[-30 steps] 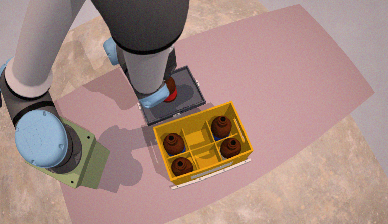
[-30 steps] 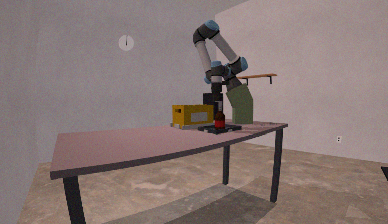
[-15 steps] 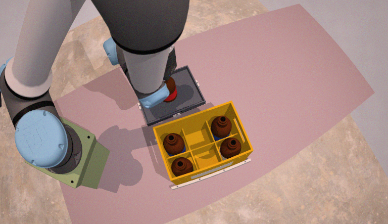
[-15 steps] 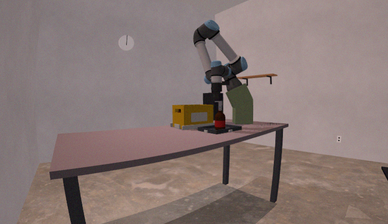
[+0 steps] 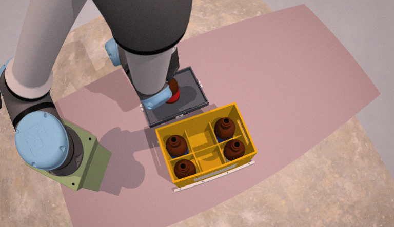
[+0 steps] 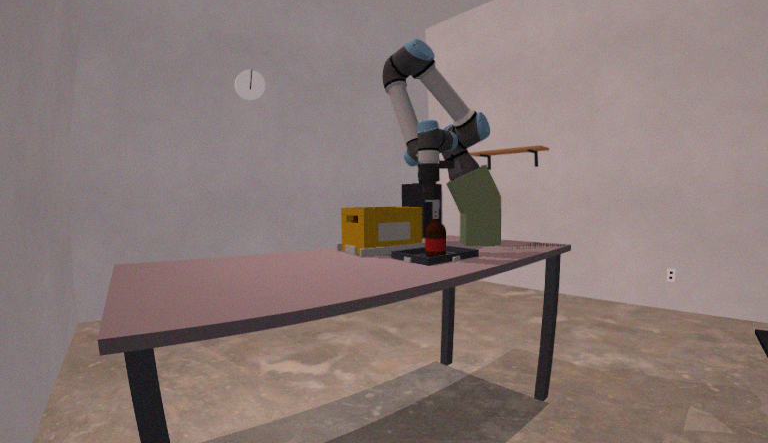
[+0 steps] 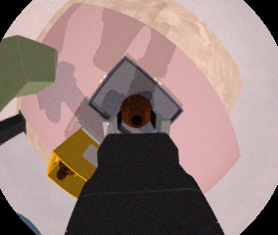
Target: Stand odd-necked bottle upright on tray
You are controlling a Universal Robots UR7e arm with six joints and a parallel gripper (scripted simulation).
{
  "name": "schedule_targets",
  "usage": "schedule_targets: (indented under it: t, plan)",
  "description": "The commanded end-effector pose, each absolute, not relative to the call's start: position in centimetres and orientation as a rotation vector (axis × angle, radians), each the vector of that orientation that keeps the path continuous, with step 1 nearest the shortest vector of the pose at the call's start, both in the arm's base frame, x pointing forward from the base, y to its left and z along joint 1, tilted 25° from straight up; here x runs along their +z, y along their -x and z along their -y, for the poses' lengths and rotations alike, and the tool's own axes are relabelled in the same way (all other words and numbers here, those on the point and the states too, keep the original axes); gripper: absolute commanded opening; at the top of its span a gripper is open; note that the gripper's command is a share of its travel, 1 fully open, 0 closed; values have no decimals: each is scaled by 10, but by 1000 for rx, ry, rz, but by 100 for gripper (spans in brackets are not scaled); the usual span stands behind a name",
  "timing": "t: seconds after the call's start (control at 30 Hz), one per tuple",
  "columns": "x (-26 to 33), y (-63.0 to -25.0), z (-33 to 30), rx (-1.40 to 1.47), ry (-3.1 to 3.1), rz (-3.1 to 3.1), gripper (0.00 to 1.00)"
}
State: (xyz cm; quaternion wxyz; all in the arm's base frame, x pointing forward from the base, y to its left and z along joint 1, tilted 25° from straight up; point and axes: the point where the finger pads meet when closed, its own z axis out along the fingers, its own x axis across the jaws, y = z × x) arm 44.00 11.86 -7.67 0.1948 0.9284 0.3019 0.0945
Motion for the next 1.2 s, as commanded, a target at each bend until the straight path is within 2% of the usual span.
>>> schedule_targets:
  t: [0.0, 1.17]
  plan:
    - [-73, -442, -119, 271, -2603, -843, 100]
    - [-15, -422, -139, 272, -2602, -845, 100]
